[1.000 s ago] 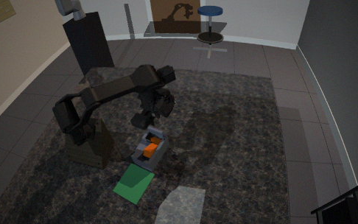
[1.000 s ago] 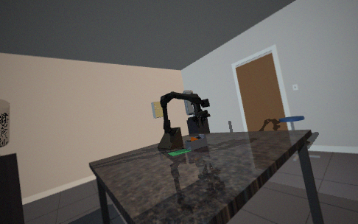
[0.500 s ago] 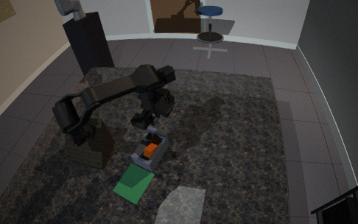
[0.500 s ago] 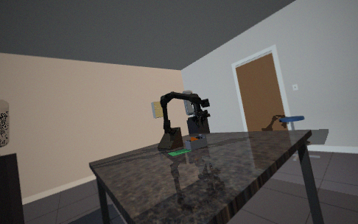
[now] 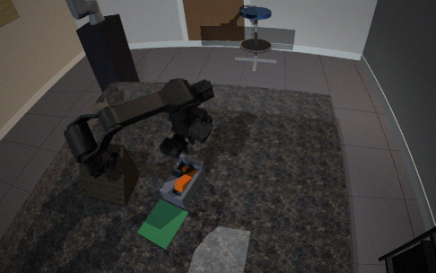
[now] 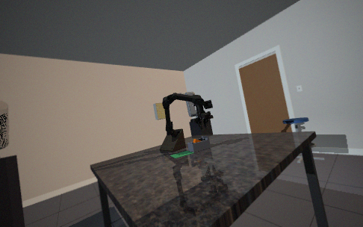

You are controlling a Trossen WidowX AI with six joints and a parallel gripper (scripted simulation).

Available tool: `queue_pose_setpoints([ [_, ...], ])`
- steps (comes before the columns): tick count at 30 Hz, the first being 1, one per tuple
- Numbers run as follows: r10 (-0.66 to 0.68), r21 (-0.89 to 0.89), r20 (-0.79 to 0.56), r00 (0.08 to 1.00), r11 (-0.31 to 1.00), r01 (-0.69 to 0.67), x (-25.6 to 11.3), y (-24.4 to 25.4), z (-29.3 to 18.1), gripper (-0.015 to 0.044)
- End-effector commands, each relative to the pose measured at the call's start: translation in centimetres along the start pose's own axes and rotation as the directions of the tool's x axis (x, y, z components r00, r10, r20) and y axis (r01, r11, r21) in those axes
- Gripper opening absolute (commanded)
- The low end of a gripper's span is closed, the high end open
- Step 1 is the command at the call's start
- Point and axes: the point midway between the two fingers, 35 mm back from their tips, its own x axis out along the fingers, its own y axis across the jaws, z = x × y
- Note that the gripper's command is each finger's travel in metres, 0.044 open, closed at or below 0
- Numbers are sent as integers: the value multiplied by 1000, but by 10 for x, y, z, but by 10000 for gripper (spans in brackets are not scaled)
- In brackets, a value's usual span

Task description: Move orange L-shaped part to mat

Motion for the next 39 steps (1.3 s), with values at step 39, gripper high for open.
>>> queue_pose_setpoints([
  [39,-18,0,-21,1000,1000,18,86,-5,-4,180],
])
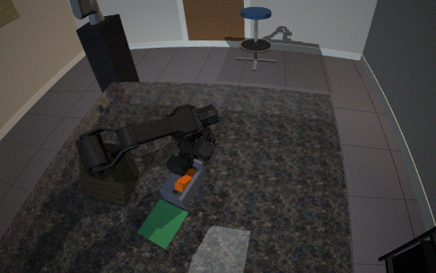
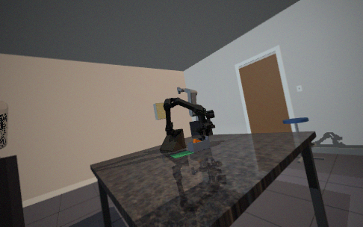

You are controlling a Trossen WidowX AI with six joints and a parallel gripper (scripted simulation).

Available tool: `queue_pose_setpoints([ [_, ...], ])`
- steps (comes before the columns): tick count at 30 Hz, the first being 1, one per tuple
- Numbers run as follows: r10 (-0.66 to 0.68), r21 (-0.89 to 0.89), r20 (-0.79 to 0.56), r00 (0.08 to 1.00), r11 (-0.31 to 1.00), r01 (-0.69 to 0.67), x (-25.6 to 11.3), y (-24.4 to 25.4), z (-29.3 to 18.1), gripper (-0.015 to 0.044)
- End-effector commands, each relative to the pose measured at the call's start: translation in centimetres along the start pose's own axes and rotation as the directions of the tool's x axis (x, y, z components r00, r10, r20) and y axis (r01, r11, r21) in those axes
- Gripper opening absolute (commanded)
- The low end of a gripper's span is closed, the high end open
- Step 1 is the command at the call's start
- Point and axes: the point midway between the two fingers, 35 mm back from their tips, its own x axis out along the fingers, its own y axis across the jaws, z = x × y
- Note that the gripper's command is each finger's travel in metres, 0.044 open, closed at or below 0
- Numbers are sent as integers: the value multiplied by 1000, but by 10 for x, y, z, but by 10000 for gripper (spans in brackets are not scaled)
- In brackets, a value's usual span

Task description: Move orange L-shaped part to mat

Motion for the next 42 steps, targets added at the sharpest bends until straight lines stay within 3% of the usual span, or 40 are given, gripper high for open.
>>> queue_pose_setpoints([
  [1,-11,-11,-5,1000,1000,11,9,-2,-3,180],
  [16,-13,-11,-5,1000,1000,13,32,-3,-3,180],
  [42,-8,-8,-2,1000,1000,8,21,6,-2,180],
])
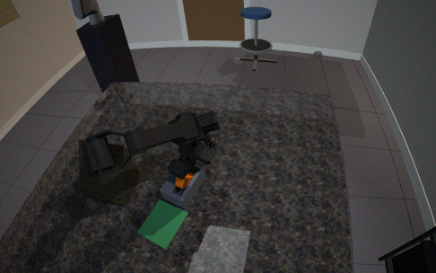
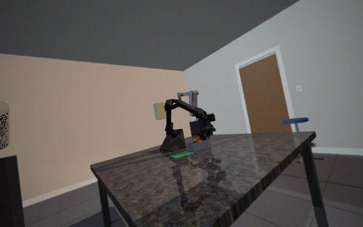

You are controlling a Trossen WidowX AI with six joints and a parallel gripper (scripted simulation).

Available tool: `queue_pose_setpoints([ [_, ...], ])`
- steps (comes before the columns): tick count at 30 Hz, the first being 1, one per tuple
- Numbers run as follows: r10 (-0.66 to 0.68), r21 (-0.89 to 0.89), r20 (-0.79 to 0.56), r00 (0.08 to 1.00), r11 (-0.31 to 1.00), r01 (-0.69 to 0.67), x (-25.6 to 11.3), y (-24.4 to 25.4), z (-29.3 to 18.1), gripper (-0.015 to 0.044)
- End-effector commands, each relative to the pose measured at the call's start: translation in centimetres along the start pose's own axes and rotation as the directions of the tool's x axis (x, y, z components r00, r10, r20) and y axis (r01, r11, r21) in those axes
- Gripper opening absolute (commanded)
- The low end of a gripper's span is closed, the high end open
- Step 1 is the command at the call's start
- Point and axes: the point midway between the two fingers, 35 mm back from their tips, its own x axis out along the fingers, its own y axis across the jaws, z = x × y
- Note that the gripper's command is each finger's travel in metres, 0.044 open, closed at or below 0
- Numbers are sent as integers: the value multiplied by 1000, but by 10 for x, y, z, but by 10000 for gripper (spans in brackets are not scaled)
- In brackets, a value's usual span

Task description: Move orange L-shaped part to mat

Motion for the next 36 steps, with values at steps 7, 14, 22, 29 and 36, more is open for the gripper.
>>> queue_pose_setpoints([
  [7,4,3,-4,1000,1000,-4,-26,8,2,180],
  [14,4,2,-6,1000,1000,-4,-104,-3,0,180],
  [22,18,-3,16,1000,1000,-18,-104,0,2,180],
  [29,18,-3,16,1000,1000,-18,-104,0,2,180],
  [36,18,-3,16,1000,1000,-18,-104,0,2,180],
])
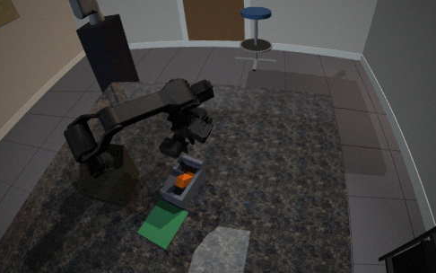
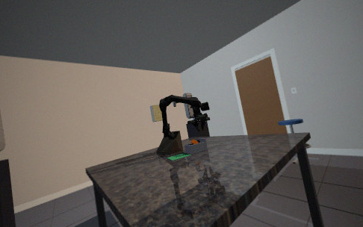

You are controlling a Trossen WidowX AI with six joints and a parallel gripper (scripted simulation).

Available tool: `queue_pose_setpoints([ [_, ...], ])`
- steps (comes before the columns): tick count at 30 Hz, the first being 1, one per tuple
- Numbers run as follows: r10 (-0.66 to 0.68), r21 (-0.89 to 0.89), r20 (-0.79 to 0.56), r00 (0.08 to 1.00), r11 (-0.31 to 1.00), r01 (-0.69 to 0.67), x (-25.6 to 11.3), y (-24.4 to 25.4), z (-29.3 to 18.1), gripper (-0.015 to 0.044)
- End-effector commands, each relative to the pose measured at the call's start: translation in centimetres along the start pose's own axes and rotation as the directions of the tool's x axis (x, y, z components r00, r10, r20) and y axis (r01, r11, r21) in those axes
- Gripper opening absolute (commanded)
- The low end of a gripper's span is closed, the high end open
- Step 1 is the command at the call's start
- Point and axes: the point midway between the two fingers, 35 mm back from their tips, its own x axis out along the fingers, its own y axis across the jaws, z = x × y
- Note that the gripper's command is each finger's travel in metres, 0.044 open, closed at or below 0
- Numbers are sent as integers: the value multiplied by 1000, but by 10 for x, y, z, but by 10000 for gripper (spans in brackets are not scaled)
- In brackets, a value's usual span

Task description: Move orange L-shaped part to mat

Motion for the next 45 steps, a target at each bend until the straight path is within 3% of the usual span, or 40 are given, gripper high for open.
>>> queue_pose_setpoints([
  [1,-2,-5,0,1000,1000,2,1,0,-1,180],
  [5,-2,-5,0,1000,1000,2,1,0,-1,180],
  [7,-2,-49,0,1000,999,2,1,-2,0,233],
  [9,-3,-150,-2,1000,989,3,0,-7,1,280],
  [13,-6,-460,-6,1000,888,3,0,-24,4,280],
  [20,-13,-888,-15,1000,460,-7,0,-54,8,280],
  [26,-19,-1000,-22,1000,13,-21,1,-77,9,280],
  [35,-19,-1000,-22,1000,-1,-22,2,-78,9,280],
  [45,-20,-1000,-21,1000,-1,-21,32,-79,8,280],
])
